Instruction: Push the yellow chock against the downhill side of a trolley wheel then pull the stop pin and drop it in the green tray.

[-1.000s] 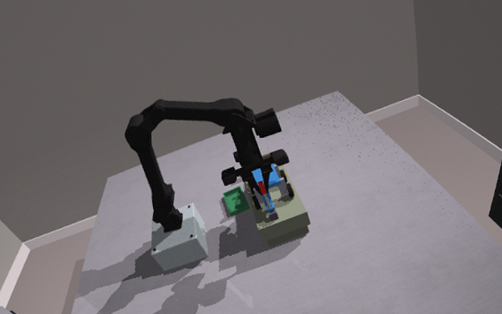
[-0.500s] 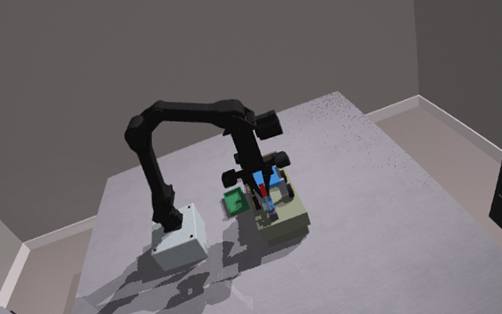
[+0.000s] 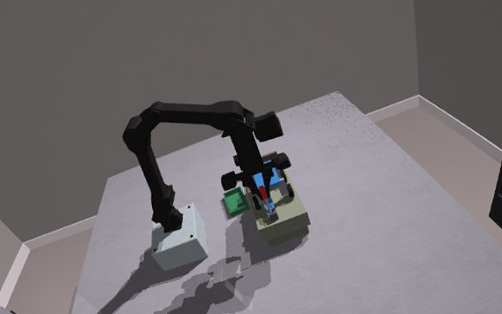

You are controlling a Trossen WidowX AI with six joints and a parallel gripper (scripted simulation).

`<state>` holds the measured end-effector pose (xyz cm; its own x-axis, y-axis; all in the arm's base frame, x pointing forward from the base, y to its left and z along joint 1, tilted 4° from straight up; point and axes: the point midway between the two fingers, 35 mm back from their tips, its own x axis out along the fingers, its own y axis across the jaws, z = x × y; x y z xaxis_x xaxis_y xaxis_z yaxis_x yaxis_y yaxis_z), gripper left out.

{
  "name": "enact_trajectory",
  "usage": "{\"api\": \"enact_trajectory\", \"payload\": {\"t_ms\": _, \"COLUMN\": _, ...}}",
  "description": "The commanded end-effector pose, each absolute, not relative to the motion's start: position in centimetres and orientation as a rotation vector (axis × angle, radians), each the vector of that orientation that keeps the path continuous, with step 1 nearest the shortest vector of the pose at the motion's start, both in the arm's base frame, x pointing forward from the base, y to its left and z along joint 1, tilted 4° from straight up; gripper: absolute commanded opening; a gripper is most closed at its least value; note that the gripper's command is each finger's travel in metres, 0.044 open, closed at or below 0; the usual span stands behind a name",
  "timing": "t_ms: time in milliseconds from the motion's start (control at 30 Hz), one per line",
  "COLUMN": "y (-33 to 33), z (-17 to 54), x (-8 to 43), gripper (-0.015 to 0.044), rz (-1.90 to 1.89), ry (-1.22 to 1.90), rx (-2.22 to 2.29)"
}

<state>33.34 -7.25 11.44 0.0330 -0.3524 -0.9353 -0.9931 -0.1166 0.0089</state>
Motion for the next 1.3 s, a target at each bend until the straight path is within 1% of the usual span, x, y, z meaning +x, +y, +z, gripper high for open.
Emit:
{"api": "enact_trajectory", "payload": {"t_ms": 0, "y": -7.5, "z": 11.4, "x": 32.1, "gripper": 0.0000, "rz": 1.097, "ry": 1.408, "rx": -1.572}}
{"api": "enact_trajectory", "payload": {"t_ms": 767, "y": -8.6, "z": 11.3, "x": 25.5, "gripper": 0.0000, "rz": 1.101, "ry": 1.412, "rx": -1.571}}
{"api": "enact_trajectory", "payload": {"t_ms": 967, "y": -8.3, "z": 11.2, "x": 25.3, "gripper": 0.0000, "rz": 1.101, "ry": 1.412, "rx": -1.571}}
{"api": "enact_trajectory", "payload": {"t_ms": 1267, "y": -5.1, "z": 10.6, "x": 25.2, "gripper": 0.0000, "rz": 1.103, "ry": 1.410, "rx": -1.569}}
